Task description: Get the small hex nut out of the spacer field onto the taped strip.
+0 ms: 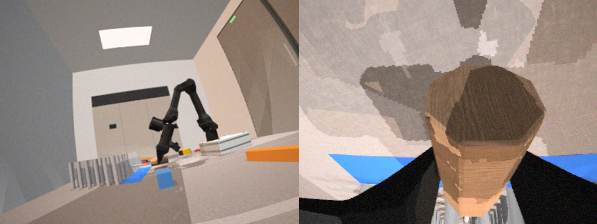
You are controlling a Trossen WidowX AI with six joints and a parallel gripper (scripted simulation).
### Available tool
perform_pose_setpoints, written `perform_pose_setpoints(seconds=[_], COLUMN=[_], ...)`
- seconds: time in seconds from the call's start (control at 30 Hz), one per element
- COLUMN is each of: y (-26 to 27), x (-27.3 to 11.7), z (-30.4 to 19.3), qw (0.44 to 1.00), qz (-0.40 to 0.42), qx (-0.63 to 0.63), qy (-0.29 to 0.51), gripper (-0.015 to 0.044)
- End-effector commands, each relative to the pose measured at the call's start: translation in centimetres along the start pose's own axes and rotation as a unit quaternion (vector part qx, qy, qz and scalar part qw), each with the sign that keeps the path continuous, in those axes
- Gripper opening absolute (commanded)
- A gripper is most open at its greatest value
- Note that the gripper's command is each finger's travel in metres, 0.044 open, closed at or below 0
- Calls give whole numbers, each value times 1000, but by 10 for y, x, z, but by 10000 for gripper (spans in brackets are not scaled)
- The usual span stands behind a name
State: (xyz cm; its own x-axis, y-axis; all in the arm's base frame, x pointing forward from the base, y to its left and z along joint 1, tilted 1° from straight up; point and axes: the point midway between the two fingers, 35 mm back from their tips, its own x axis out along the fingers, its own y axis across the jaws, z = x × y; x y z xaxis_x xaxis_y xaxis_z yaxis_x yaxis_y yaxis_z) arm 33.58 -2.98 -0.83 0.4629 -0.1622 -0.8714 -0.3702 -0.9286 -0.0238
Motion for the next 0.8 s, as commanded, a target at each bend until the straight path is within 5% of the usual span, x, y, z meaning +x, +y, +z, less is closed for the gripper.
perform_pose_setpoints(seconds=[0.0, 0.77], y=[-2, -2], x=[0, 7], z=[-8, -21], qw=[1000, 1000], qz=[-4, -4], qx=[-2, -2], qy=[7, 8], gripper=[0, 0])
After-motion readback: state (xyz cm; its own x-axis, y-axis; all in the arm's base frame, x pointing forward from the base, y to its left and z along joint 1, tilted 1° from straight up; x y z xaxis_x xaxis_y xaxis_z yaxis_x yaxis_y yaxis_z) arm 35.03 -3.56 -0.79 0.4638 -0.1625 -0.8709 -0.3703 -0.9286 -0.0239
